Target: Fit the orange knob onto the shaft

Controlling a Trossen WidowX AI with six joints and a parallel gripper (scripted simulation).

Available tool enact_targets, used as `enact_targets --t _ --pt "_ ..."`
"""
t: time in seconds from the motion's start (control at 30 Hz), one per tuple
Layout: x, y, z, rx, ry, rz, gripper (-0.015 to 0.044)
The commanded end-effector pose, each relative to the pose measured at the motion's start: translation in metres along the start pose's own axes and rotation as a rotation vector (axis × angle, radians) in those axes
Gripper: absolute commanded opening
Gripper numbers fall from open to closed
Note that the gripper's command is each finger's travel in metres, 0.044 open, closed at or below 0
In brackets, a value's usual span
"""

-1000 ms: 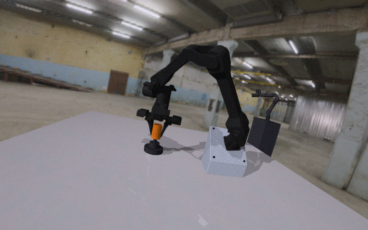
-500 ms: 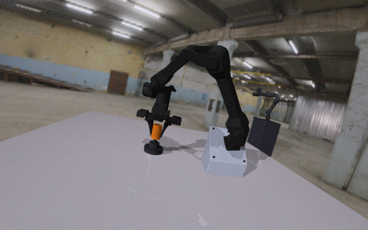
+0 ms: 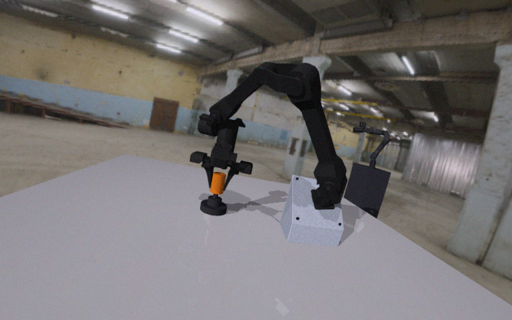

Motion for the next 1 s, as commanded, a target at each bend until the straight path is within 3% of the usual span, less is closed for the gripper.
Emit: enact_targets --t 0.0,0.97 --pt "-0.0008 0.0004 -0.0008 -0.005 0.002 0.003 0.0" --pt "-0.0021 0.0008 -0.0017 -0.031 0.002 0.003 0.0"
Point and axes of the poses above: the point midway between the two fingers, 35 mm back from their tips, its own x axis out along the fingers, its own z axis across the jaws, y = z × x, the point moved 5 cm from there along -x, back along the fingers, and after that the axes turned 2 degrees about -x, right-handed, at the moved point
